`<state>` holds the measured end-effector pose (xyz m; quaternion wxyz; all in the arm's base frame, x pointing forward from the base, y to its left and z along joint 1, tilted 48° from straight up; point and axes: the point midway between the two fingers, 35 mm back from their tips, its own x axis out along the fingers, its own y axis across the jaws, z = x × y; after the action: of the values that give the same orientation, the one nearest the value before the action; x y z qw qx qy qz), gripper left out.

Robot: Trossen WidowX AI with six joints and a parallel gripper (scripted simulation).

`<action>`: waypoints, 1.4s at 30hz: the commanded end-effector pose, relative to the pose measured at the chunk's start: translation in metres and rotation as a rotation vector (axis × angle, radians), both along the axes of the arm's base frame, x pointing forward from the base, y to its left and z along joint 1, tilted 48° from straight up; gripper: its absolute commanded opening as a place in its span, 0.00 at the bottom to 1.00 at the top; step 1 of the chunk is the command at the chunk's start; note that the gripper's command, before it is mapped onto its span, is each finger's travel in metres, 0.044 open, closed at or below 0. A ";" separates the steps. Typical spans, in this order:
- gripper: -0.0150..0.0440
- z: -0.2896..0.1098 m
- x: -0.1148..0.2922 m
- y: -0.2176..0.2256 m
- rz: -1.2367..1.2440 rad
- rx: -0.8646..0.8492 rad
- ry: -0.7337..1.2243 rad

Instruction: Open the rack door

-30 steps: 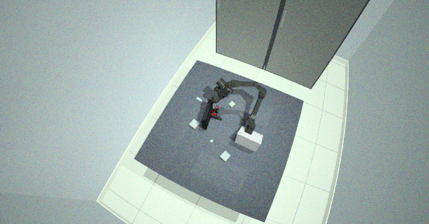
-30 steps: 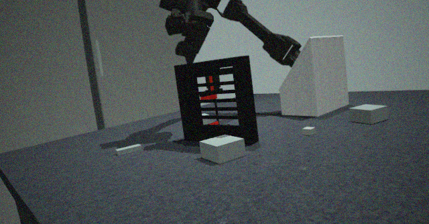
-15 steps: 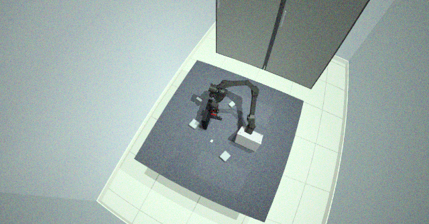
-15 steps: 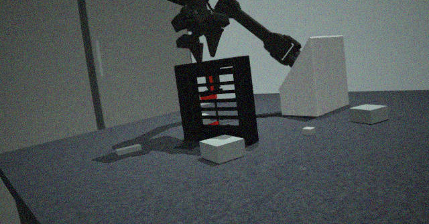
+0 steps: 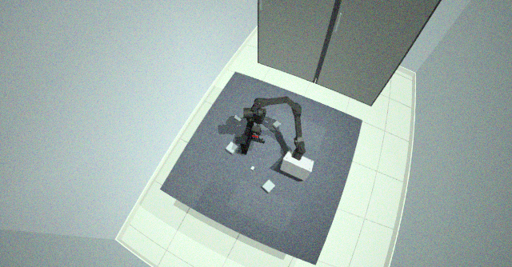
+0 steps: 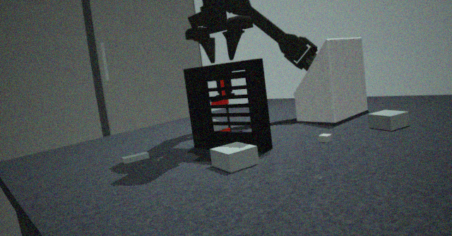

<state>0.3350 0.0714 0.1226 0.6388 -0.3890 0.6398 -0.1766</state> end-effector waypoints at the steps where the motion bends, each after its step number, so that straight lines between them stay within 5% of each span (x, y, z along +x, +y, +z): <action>1: 0.75 0.001 0.001 -0.001 0.001 -0.015 0.001; 42: 0.75 -0.043 0.009 -0.050 0.001 -0.018 -0.001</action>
<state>0.3441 0.0247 0.0820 0.6365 -0.3921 0.6388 -0.1818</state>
